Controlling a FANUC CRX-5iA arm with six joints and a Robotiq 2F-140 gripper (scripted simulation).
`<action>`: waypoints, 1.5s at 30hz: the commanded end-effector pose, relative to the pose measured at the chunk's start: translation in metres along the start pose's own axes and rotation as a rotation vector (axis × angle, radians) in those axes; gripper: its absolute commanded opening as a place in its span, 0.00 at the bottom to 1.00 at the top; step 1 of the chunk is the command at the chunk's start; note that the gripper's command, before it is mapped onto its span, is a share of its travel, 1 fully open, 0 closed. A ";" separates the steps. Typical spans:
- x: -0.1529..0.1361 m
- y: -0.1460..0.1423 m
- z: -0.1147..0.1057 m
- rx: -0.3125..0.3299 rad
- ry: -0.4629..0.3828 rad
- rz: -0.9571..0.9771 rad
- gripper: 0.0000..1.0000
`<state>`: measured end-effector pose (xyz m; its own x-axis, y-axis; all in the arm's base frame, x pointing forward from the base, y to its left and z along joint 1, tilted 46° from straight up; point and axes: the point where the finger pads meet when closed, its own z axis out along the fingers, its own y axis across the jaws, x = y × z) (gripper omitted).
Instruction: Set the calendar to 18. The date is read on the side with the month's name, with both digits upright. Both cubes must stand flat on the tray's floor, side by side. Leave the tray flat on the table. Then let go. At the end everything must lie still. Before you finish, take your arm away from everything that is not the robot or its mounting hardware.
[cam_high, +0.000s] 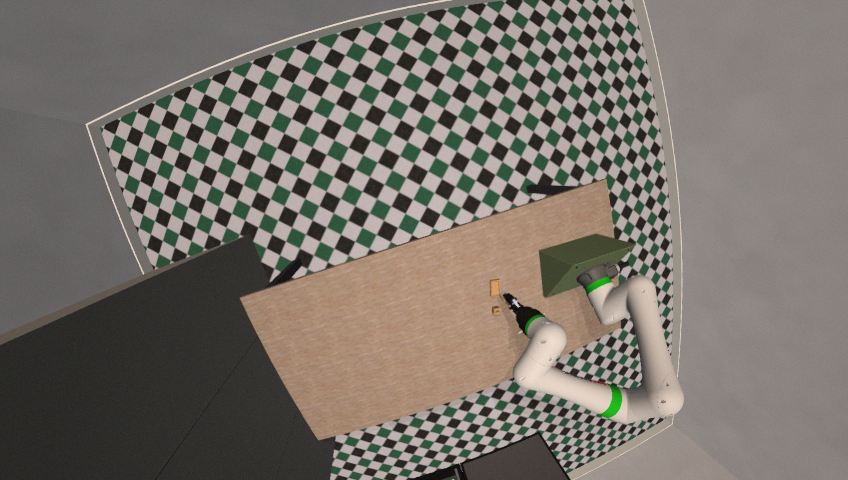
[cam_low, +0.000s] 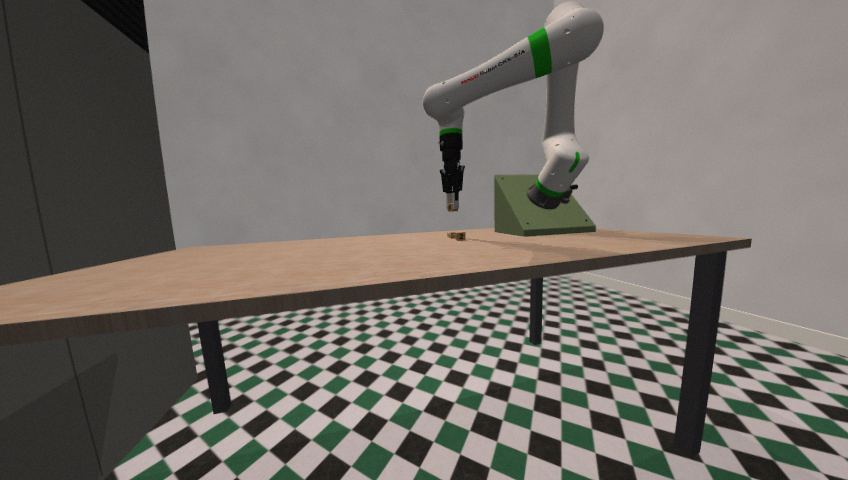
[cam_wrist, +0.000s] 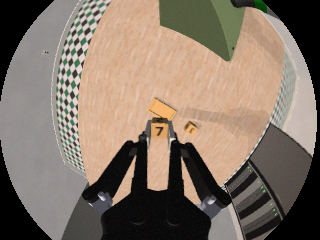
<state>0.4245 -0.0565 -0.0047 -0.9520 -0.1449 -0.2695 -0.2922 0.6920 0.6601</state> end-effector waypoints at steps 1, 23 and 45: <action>0.002 -0.004 0.000 -0.005 -0.007 -0.111 0.17; 0.014 -0.030 0.002 -0.001 -0.008 -0.827 0.17; 0.028 -0.054 0.004 0.001 -0.009 -1.493 0.17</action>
<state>0.4152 -0.0912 -0.0464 0.0770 -0.7074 -0.7026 -0.9929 0.0094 -0.1183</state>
